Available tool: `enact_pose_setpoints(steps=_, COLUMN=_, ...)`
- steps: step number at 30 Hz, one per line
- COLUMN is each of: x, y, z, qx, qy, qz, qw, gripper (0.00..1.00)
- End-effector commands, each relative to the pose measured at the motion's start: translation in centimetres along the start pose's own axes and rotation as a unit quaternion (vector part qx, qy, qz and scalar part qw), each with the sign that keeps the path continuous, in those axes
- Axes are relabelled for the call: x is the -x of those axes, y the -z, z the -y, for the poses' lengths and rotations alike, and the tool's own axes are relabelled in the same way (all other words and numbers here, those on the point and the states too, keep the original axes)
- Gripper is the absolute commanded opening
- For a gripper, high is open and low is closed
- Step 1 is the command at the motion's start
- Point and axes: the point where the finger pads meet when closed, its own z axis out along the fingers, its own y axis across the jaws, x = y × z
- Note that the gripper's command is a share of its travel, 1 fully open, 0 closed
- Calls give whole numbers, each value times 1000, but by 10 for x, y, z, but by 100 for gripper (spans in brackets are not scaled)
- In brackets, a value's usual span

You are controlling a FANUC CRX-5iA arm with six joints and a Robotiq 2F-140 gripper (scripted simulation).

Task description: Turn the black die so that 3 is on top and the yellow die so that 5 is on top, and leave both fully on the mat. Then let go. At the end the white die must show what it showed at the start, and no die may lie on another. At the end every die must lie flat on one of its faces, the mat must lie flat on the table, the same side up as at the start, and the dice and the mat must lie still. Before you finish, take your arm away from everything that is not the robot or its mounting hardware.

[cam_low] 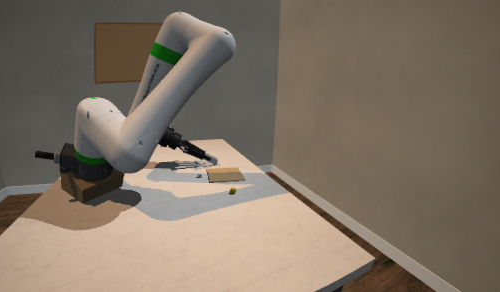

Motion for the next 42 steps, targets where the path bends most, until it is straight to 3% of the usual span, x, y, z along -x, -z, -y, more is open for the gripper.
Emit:
enact_pose_setpoints(steps=1, x=0, y=0, z=0, qx=0, qy=0, qz=0, qw=1000, gripper=7)
enact_pose_setpoints(steps=11, x=0, y=0, z=0, qx=0, qy=0, qz=0, qw=1000, gripper=7)
enact_pose_setpoints(steps=26, x=0, y=0, z=0, qx=0, qy=0, qz=0, qw=1000, gripper=19)
enact_pose_setpoints(steps=42, x=0, y=0, z=0, qx=0, qy=0, qz=0, qw=1000, gripper=19)
